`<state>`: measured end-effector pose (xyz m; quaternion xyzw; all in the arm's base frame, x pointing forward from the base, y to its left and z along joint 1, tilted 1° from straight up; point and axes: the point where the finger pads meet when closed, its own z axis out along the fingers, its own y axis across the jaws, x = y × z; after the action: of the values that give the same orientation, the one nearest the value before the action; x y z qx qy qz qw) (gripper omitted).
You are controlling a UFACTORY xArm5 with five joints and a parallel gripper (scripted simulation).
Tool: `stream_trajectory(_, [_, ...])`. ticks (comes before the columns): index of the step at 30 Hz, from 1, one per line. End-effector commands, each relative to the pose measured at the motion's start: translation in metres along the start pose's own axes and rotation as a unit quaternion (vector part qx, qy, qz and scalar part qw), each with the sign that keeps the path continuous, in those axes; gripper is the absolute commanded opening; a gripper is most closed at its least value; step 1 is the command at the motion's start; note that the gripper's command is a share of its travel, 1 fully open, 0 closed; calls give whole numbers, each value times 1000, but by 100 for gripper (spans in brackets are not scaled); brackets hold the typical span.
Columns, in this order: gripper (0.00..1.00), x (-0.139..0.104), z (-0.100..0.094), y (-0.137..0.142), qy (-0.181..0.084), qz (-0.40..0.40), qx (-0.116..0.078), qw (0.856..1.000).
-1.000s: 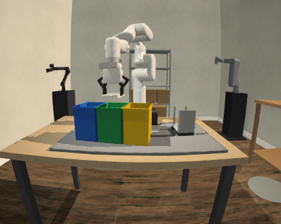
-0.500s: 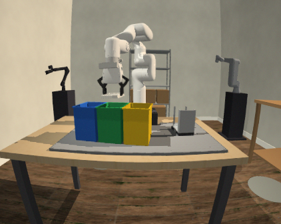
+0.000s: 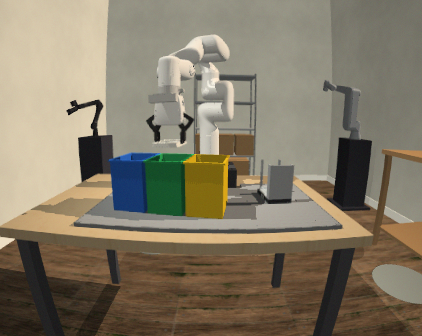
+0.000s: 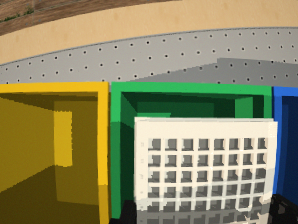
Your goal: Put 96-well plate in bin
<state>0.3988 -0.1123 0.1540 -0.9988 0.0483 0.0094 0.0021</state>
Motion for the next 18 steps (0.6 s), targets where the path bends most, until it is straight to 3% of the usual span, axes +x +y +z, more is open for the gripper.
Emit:
stream_trajectory(1, [0,1,3,0,2,0,0,1000])
stream_trajectory(9, [0,1,17,0,2,0,0,1000])
stream_trajectory(18, [0,1,17,0,2,0,0,1000])
